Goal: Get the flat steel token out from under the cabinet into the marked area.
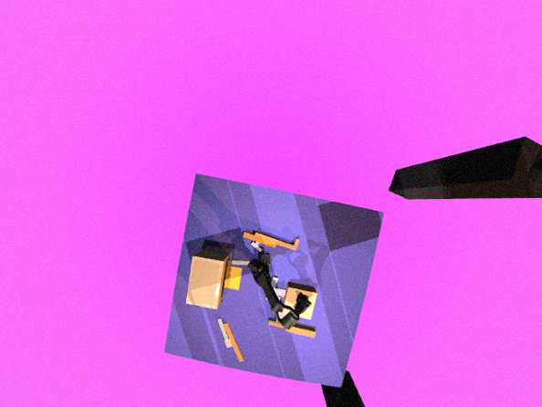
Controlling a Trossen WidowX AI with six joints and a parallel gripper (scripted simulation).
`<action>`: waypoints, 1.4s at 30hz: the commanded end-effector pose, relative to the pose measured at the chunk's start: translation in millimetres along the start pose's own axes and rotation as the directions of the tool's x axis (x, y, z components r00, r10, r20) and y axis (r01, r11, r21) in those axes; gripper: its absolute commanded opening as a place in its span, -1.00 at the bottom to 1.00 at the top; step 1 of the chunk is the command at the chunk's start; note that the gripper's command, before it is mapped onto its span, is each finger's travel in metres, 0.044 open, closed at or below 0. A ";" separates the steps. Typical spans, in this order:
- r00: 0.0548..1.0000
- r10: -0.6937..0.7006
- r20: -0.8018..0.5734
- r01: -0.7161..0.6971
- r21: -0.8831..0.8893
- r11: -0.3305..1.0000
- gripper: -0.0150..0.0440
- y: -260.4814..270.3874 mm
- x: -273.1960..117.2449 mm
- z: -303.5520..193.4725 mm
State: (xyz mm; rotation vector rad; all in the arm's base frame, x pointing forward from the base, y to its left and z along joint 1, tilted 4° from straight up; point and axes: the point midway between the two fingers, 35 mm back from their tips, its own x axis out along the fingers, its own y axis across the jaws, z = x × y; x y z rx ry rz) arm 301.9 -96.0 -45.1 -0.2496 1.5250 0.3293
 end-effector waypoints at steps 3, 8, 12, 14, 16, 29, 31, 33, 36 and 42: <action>1.000 -0.002 0.003 0.002 0.000 1.000 -0.49 -0.8 -0.3 10.0; 1.000 -0.002 0.004 0.002 -0.001 1.000 -0.49 -0.8 -0.4 16.8; 1.000 -0.002 0.004 0.002 -0.001 1.000 -0.49 -0.7 -0.5 21.9; 1.000 -0.002 0.005 0.002 -0.001 1.000 -0.49 -0.7 -0.6 24.5; 1.000 -0.002 0.005 0.002 -0.001 1.000 -0.49 -0.7 -0.6 27.1; 1.000 -0.002 0.006 0.002 -0.002 1.000 -0.49 -0.7 -0.9 43.2; 1.000 -0.002 0.006 0.002 -0.002 1.000 -0.49 -0.7 -1.0 45.7; 1.000 -0.002 0.006 0.002 -0.002 1.000 -0.49 -0.7 -1.0 48.1; 1.000 -0.002 0.007 0.002 -0.002 1.000 -0.49 -0.7 -1.1 51.7; 1.000 -0.002 0.007 0.002 -0.002 1.000 -0.49 -0.7 -1.3 58.6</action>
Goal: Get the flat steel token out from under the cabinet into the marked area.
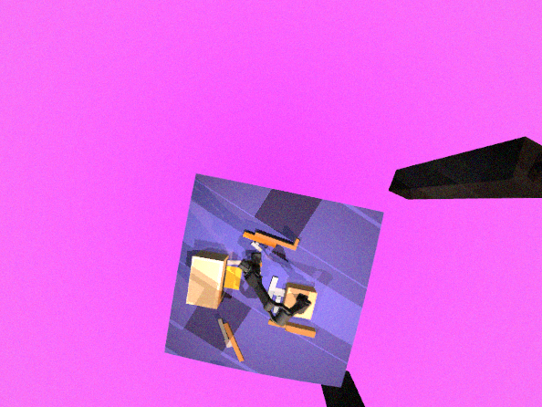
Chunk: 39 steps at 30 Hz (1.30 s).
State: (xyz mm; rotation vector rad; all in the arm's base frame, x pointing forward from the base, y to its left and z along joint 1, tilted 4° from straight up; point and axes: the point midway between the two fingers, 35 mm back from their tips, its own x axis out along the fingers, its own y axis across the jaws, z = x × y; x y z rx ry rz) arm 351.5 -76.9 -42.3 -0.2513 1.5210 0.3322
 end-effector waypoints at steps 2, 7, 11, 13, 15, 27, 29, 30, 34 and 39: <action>1.000 -0.002 0.004 0.002 0.001 1.000 -0.49 -0.6 -0.3 7.7; 1.000 -0.002 0.004 0.002 0.001 1.000 -0.49 -0.7 -0.4 13.5; 1.000 -0.002 0.005 0.002 0.001 1.000 -0.49 -0.7 -0.5 17.9; 1.000 -0.002 0.005 0.002 0.001 1.000 -0.49 -0.7 -0.6 20.1; 1.000 -0.002 0.005 0.002 0.001 1.000 -0.49 -0.7 -0.6 22.3; 1.000 -0.002 0.006 0.002 0.001 1.000 -0.49 -0.9 -0.9 35.2; 1.000 -0.002 0.006 0.002 0.001 1.000 -0.49 -0.9 -0.9 37.3; 1.000 -0.002 0.006 0.002 0.001 1.000 -0.49 -0.9 -1.0 38.3; 1.000 -0.002 0.006 0.002 0.001 1.000 -0.49 -0.9 -1.1 42.5; 1.000 -0.002 0.007 0.002 0.001 1.000 -0.49 -1.0 -1.2 47.5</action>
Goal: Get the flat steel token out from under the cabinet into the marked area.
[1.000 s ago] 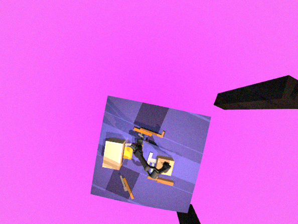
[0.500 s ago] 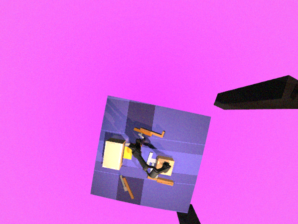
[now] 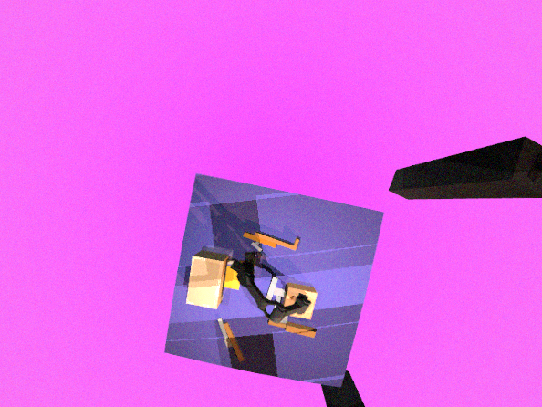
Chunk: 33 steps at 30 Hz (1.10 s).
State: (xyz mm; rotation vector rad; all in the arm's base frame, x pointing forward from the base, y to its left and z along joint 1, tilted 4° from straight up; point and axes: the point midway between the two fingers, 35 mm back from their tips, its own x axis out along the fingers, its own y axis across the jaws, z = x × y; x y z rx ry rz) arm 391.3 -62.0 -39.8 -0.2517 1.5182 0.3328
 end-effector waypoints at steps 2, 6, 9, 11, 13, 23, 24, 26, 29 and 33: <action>1.000 -0.002 0.004 0.002 0.002 1.000 -0.49 -0.5 -0.3 7.0; 1.000 -0.002 0.005 0.002 0.002 1.000 -0.49 -0.5 -0.4 11.0; 1.000 -0.002 0.005 0.002 0.002 1.000 -0.49 -0.5 -0.5 14.0; 1.000 -0.002 0.005 0.002 0.002 1.000 -0.49 -0.5 -0.5 16.0; 1.000 -0.002 0.005 0.002 0.002 1.000 -0.49 -0.5 -0.6 17.9; 1.000 -0.002 0.006 0.002 0.002 1.000 -0.49 -0.3 -0.7 27.7; 1.000 -0.002 0.006 0.002 0.002 1.000 -0.49 -0.2 -0.7 28.6; 1.000 -0.002 0.006 0.002 0.002 1.000 -0.49 -0.1 -0.8 30.5; 1.000 -0.002 0.006 0.002 0.002 1.000 -0.49 0.3 -0.5 32.4; 1.000 -0.001 0.006 0.001 0.002 1.000 -0.49 4.2 0.2 32.7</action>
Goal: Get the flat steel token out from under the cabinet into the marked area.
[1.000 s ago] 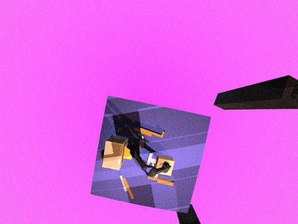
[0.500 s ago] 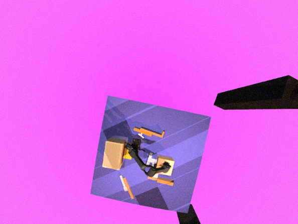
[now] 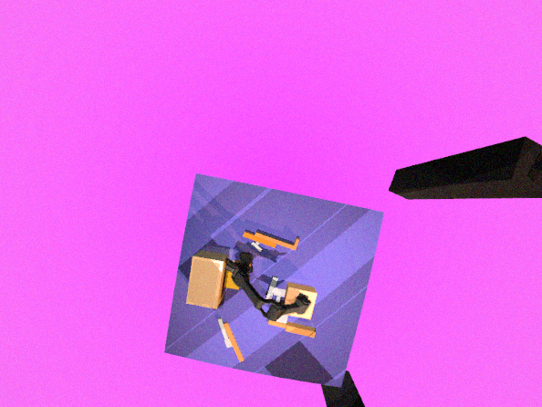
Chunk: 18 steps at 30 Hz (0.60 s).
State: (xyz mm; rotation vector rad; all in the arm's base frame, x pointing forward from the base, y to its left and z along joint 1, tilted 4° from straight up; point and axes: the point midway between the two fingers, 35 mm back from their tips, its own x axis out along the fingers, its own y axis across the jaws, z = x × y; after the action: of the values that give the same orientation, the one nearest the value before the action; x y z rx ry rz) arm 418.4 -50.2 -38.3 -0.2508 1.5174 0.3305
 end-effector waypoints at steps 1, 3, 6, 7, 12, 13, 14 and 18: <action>1.000 0.000 0.005 0.000 0.000 1.000 -0.49 4.5 0.6 3.1; 1.000 0.000 0.005 0.000 0.000 1.000 -0.49 8.0 0.9 3.1; 1.000 0.000 0.005 0.000 0.000 1.000 -0.49 11.6 1.2 2.9; 1.000 0.000 0.005 0.000 0.000 1.000 -0.49 12.5 1.3 2.9; 1.000 0.001 0.005 -0.001 0.000 1.000 -0.49 17.7 1.4 2.8; 1.000 0.001 0.005 -0.001 0.000 1.000 -0.49 18.8 1.5 2.8; 1.000 0.001 0.005 -0.001 0.000 1.000 -0.49 19.9 1.5 2.7; 1.000 0.001 0.005 -0.001 0.000 1.000 -0.49 24.2 1.5 2.7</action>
State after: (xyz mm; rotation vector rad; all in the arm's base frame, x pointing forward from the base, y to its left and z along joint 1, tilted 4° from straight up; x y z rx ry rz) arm 414.1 -34.3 -37.9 -0.2574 1.5152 0.3207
